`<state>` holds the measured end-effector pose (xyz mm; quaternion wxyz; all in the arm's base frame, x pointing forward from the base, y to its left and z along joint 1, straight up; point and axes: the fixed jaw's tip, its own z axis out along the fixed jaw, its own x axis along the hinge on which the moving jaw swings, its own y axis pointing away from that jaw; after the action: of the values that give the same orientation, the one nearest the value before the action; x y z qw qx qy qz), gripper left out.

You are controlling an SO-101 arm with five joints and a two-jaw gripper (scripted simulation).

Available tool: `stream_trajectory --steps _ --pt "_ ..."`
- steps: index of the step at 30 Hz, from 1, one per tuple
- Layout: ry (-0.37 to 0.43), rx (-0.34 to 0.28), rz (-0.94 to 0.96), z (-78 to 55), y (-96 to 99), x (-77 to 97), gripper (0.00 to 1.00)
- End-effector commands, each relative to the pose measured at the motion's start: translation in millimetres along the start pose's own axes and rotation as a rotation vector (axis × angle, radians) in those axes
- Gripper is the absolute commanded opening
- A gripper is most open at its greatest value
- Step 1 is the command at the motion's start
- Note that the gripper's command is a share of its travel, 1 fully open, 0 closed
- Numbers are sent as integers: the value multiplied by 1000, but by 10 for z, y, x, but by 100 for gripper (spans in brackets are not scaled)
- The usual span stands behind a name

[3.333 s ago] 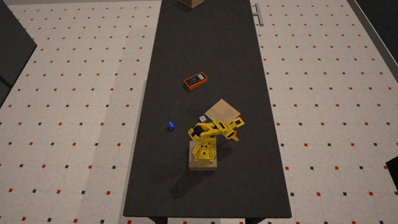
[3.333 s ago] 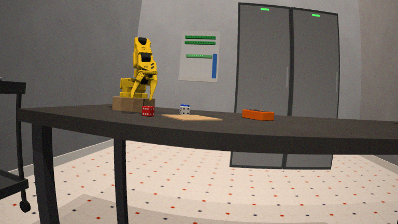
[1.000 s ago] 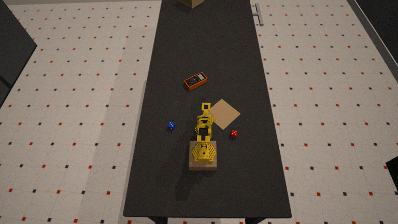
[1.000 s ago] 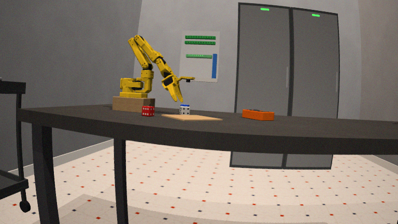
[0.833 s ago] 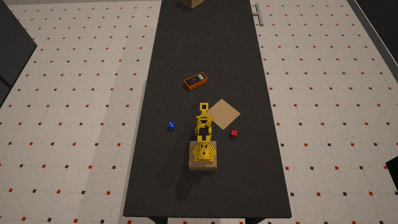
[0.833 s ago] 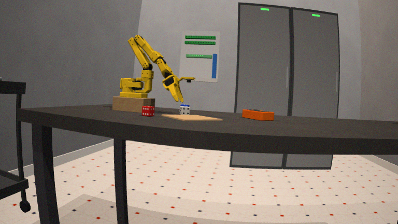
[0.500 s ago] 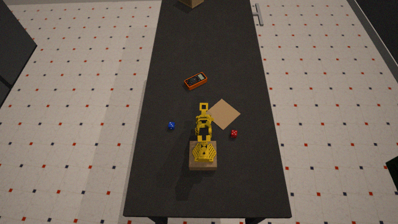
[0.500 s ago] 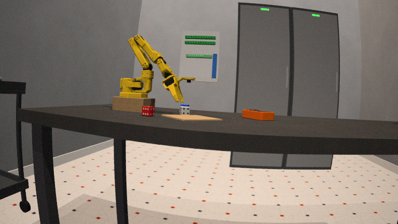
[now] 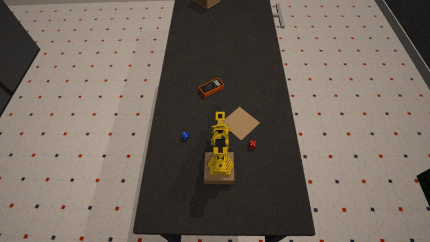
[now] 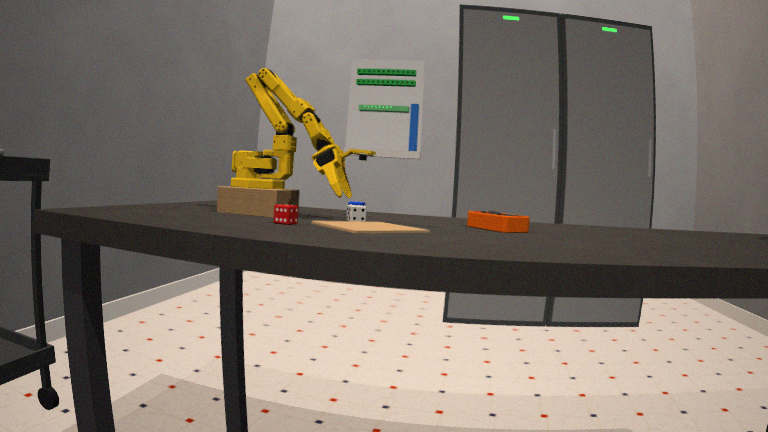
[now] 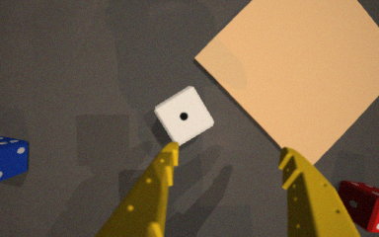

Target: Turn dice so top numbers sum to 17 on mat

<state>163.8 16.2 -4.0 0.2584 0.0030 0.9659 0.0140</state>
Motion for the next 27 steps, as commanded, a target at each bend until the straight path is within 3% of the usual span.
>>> stream_trajectory --steps 1,27 --pt "8 -5 0 -18 15 11 35" --pt "-3 -15 -15 -34 48 -31 35"
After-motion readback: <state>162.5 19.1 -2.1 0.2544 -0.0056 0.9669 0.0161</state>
